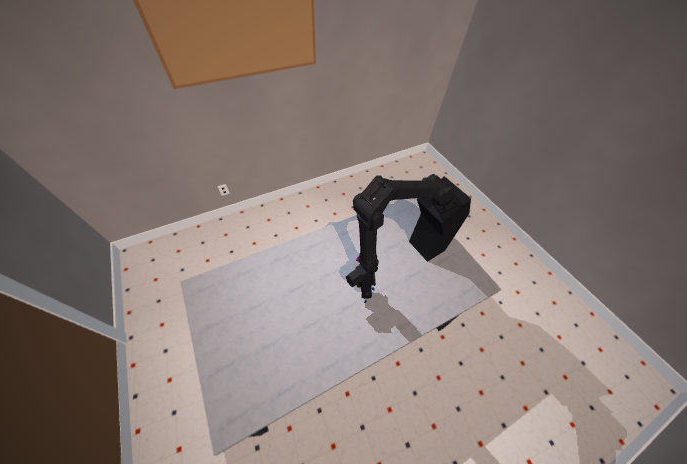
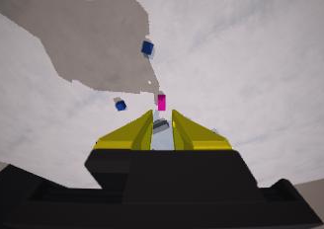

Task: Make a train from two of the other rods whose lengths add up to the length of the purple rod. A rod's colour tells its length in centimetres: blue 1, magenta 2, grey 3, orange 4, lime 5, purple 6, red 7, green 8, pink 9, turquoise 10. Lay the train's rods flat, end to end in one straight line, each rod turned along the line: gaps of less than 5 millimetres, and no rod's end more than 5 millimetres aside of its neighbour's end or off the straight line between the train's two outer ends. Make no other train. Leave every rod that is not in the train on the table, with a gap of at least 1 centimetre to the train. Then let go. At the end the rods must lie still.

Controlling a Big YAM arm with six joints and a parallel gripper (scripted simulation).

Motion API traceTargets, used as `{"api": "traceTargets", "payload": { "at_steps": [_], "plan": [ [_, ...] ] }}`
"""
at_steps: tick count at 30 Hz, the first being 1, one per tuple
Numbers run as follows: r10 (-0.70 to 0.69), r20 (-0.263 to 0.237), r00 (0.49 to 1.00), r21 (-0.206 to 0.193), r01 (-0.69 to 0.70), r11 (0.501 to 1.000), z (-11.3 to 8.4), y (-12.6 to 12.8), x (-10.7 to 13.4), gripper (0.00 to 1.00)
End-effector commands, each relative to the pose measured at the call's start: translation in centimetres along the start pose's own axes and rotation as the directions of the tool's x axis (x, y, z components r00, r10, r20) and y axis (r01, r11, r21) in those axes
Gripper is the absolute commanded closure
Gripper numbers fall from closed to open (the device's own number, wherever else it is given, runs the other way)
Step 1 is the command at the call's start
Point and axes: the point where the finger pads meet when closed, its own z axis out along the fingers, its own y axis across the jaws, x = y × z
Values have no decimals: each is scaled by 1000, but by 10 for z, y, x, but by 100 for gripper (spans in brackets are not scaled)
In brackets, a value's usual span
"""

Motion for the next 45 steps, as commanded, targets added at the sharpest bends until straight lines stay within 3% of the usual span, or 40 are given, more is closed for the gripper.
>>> {"api": "traceTargets", "payload": {
  "at_steps": [1, 16, 45],
  "plan": [
    [-5, 3, 1000, 7, 5, 1000, 7, -3, 4, 77],
    [-5, 2, 1000, 4, 5, 1000, 19, -2, 4, 77],
    [-5, 4, 1000, 7, 5, 1000, 20, -3, 4, 77]
  ]
}}
